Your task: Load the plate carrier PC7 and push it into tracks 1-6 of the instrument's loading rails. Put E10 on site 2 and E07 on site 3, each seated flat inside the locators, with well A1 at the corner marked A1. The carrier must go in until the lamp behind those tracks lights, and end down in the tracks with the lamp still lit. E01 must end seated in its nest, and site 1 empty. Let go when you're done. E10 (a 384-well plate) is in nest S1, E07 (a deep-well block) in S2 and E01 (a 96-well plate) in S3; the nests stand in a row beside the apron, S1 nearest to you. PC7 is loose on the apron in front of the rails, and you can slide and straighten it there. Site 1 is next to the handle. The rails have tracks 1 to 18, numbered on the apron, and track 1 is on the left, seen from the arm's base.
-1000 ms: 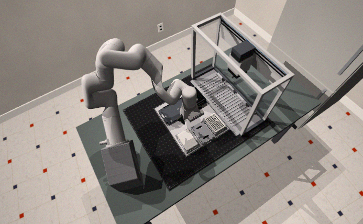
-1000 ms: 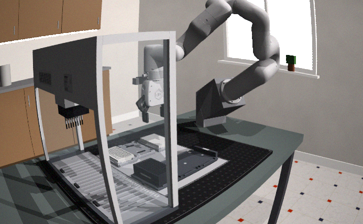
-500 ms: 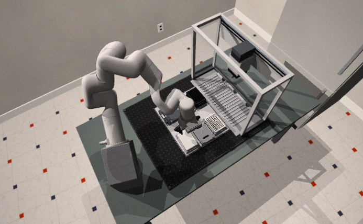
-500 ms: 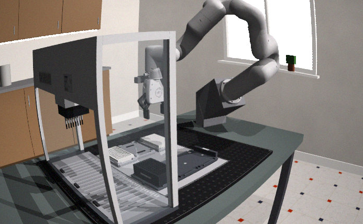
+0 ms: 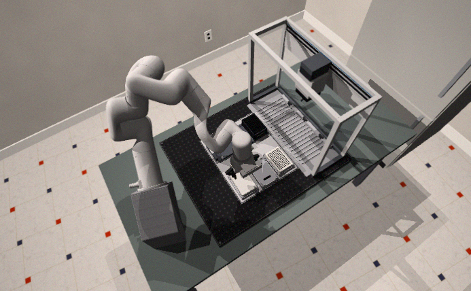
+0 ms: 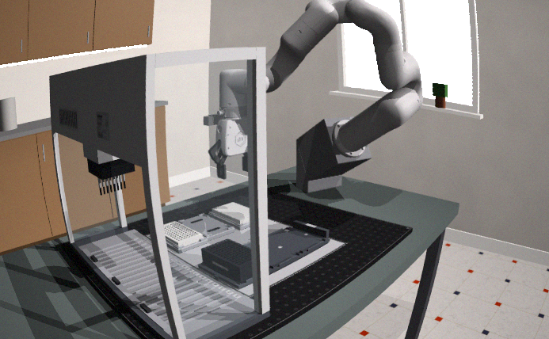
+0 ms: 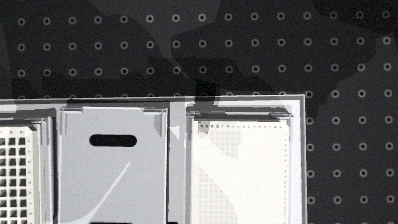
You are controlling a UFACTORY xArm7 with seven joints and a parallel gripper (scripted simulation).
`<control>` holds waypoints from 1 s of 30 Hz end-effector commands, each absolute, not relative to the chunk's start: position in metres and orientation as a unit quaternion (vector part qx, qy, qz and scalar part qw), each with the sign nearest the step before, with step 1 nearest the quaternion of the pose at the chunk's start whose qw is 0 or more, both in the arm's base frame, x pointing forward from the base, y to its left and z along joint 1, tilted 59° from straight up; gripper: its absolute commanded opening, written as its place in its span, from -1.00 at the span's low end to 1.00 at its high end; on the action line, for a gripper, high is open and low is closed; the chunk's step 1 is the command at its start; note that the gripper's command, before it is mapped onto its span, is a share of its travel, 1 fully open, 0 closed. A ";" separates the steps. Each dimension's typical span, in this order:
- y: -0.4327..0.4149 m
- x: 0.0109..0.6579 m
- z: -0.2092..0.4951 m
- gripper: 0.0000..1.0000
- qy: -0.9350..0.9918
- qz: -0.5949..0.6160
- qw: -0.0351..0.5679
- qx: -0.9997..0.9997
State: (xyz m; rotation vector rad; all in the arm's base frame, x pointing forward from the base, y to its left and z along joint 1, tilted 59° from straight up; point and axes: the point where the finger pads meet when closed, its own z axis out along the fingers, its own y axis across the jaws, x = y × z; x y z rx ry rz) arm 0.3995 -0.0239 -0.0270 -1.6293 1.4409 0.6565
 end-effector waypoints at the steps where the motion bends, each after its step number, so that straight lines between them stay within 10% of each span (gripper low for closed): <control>1: -0.026 0.400 -0.027 1.00 0.576 0.260 0.421 -0.650; 30: 0.007 0.406 -0.047 1.00 0.576 0.260 0.421 -0.650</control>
